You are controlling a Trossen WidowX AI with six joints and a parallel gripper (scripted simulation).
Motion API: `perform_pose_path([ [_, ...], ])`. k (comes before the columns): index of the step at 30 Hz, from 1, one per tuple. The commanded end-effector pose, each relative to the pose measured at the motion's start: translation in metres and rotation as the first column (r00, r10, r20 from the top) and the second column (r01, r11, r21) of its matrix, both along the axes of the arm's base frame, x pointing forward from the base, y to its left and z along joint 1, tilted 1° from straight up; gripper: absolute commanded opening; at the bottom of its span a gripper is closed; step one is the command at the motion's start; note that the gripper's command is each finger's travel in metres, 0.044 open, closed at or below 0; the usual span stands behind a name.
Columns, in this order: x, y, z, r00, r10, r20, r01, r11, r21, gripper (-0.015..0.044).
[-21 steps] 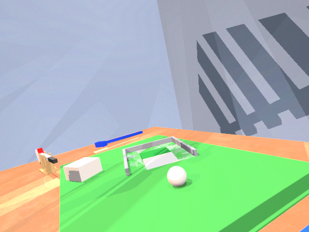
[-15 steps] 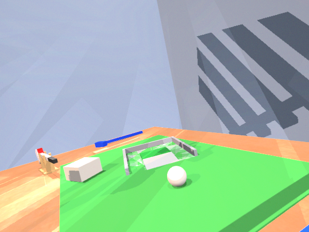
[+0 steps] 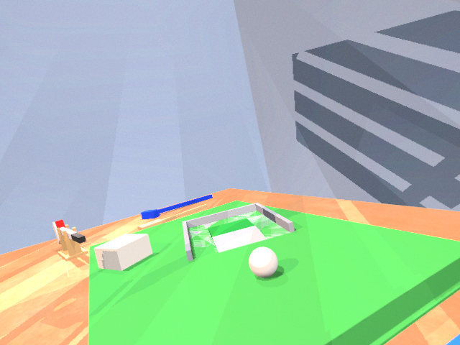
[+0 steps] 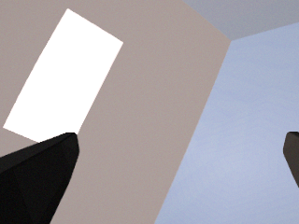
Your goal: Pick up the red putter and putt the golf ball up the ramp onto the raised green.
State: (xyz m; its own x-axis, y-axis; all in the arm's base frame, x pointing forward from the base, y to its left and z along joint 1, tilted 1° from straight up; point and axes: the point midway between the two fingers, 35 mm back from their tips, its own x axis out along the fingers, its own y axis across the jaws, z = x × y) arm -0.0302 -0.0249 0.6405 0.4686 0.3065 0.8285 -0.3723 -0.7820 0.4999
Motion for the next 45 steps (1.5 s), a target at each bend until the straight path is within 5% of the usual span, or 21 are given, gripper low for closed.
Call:
perform_pose_path([
  [1, 0.047, 0.036, -0.01, 0.99, -0.137, -0.028, 0.129, 0.973, -0.191, 0.044],
  [8, 0.137, 0.109, -0.05, 0.933, -0.356, 0.056, 0.319, 0.745, -0.586, 0.044],
  [17, 0.232, 0.19, -0.143, 0.882, -0.36, 0.303, 0.393, 0.21, -0.895, 0.044],
  [23, 0.277, 0.232, -0.226, 0.883, -0.159, 0.441, 0.413, -0.18, -0.893, 0.044],
  [31, 0.307, 0.267, -0.355, 0.856, 0.296, 0.423, 0.516, -0.537, -0.668, 0.044],
  [38, 0.3, 0.273, -0.475, 0.677, 0.717, 0.169, 0.704, -0.563, -0.433, 0.044],
  [45, 0.267, 0.245, -0.58, 0.283, 0.946, -0.159, 0.869, -0.323, -0.375, 0.044],
])
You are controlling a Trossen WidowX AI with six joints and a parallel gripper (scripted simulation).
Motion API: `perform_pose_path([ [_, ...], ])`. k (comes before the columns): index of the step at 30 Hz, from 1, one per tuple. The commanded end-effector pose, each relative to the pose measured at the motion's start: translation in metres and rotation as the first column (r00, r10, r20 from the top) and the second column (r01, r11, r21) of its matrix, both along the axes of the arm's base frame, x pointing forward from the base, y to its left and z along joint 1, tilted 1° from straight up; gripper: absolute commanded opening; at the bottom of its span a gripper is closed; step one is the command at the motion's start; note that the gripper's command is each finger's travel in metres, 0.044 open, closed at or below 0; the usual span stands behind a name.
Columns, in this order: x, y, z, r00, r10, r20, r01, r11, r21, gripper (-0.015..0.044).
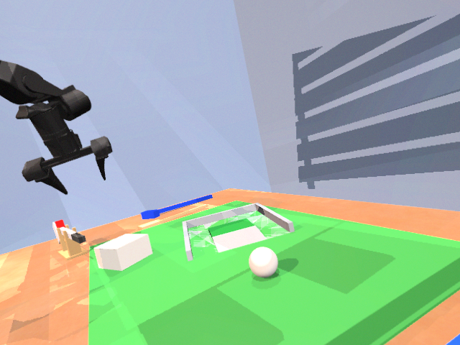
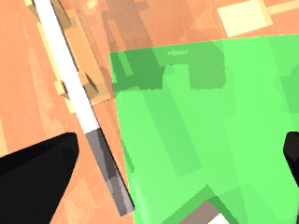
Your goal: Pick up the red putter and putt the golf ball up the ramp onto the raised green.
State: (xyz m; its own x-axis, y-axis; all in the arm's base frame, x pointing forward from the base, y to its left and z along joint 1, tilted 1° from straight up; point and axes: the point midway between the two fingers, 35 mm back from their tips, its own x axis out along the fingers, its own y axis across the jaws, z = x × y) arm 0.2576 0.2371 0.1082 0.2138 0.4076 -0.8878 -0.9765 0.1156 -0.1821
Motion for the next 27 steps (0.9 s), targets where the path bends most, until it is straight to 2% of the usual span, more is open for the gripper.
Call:
perform_pose_path([
  [1, -0.027, -0.022, -0.06, 0.954, 0.271, -0.125, -0.288, 0.947, -0.145, 0.044],
  [4, -0.038, -0.031, -0.077, 0.918, 0.356, -0.175, -0.384, 0.908, -0.167, 0.044],
  [11, -0.032, -0.022, -0.079, 0.918, 0.356, -0.174, -0.384, 0.908, -0.167, 0.044],
  [27, -0.031, -0.024, -0.124, 0.918, 0.356, -0.174, -0.384, 0.908, -0.167, 0.044],
])
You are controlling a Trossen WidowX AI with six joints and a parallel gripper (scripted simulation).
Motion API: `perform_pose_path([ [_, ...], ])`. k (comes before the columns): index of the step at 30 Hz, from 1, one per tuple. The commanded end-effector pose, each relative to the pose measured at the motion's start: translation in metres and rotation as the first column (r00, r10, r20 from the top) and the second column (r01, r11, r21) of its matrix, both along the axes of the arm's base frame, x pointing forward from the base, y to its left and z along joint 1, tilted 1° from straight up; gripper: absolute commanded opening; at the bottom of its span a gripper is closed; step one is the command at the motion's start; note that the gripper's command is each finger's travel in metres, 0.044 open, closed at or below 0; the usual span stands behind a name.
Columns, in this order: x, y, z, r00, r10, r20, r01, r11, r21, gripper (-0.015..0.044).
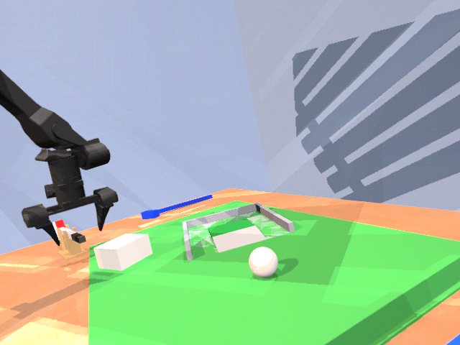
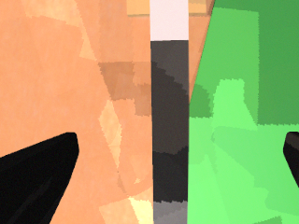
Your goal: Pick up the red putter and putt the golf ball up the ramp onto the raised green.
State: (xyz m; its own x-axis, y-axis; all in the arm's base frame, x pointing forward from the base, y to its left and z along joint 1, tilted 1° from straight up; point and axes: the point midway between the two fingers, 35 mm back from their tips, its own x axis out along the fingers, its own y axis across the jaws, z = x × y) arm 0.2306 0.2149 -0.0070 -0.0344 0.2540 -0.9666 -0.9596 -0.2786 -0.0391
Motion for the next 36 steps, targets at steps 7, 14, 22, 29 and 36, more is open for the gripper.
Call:
perform_pose_path([
  [7, -0.003, -0.002, -0.012, 1.0, 0.004, -0.013, -0.004, 1.0, -0.004, 0.044],
  [14, -0.003, -0.002, -0.023, 1.0, 0.004, -0.013, -0.004, 1.0, -0.004, 0.044],
  [22, -0.003, -0.002, -0.032, 1.0, 0.004, -0.013, -0.004, 1.0, -0.004, 0.044],
  [29, -0.001, -0.001, -0.029, 1.0, 0.0, -0.006, 0.0, 1.0, -0.005, 0.0282],
  [36, -0.001, -0.001, -0.029, 1.0, 0.0, -0.006, 0.0, 1.0, -0.005, 0.0099],
])
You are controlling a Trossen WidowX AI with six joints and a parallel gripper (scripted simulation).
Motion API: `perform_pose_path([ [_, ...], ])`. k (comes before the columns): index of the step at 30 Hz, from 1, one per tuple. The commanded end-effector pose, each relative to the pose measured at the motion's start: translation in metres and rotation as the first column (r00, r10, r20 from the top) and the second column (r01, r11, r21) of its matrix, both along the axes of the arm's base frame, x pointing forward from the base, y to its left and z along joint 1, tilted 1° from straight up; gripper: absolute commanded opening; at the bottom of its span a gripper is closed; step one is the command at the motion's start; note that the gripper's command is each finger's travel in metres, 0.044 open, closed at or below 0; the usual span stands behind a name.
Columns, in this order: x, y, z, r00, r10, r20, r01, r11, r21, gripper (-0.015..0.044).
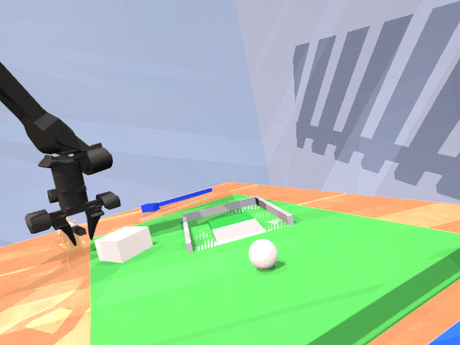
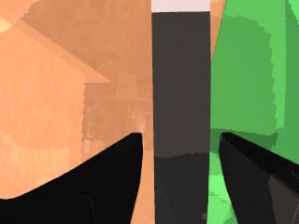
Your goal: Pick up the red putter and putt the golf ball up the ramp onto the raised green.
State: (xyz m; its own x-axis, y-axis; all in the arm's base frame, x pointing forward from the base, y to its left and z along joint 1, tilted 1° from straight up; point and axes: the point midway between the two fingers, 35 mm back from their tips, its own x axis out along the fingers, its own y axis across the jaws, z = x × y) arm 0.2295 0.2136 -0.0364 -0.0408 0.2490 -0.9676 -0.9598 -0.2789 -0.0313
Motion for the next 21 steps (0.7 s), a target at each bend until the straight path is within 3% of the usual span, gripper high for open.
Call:
perform_pose_path([
  [1, 0.0, 0.0, 0.0, 1.0, 0.0, 0.001, 0.0, 1.0, 0.001, 0.0073],
  [11, 0.001, 0.001, 0.004, 1.0, 0.0, 0.001, 0.0, 1.0, 0.001, 0.0],
  [21, 0.002, 0.003, 0.067, 1.0, 0.0, -0.001, 0.0, 1.0, 0.0, 0.0],
])
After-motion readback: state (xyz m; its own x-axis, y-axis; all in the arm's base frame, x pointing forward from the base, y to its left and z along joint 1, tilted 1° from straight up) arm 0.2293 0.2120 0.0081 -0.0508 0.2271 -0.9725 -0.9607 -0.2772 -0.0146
